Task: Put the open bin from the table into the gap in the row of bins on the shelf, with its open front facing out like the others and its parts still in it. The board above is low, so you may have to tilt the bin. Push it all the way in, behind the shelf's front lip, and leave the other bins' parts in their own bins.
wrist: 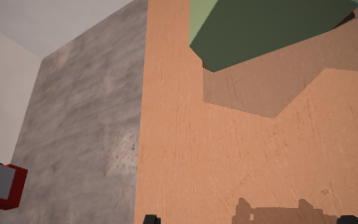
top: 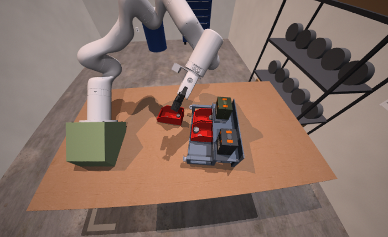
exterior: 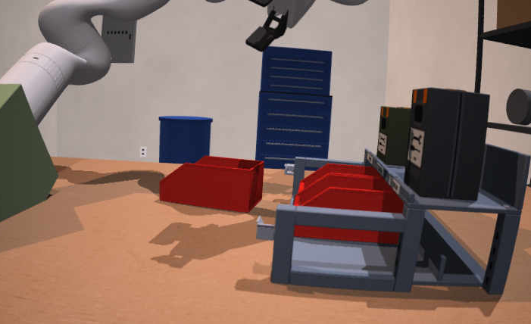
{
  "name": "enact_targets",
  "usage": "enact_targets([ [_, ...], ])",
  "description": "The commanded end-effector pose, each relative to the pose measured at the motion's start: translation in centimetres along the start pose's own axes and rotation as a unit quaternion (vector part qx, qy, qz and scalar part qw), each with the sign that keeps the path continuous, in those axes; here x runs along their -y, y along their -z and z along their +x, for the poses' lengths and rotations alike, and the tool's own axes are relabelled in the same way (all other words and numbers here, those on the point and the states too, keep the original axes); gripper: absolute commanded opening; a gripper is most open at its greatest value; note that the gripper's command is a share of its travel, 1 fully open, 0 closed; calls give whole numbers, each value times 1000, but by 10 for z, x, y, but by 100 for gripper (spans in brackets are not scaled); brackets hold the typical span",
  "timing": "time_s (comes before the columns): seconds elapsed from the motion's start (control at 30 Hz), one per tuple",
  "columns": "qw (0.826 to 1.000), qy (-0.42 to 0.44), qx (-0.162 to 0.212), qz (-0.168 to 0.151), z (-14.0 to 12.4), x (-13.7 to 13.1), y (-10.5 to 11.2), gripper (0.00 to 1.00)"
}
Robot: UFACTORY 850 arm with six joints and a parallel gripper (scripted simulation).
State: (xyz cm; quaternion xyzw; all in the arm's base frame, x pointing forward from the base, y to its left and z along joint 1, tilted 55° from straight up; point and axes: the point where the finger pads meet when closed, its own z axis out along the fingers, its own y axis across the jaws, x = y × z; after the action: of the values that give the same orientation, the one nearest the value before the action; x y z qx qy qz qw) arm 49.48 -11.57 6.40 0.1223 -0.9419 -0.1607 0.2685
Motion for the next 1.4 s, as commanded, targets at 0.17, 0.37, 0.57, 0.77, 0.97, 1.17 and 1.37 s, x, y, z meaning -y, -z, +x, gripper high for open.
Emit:
enact_targets([
  [0.17, 1000, 0, 1, 0, -3, 1, 2, 100],
  [0.37, 1000, 0, 1, 0, -5, 1, 3, 100],
  [0.57, 1000, 0, 1, 0, -5, 1, 3, 100],
  [0.77, 995, -44, 74, -59, 37, 14, 6, 100],
  [0.97, 991, -55, 92, -74, 48, 17, 7, 100],
  [1.17, 991, -55, 92, -74, 48, 17, 7, 100],
  [1.37, 967, -108, 179, -146, 90, 30, 9, 100],
])
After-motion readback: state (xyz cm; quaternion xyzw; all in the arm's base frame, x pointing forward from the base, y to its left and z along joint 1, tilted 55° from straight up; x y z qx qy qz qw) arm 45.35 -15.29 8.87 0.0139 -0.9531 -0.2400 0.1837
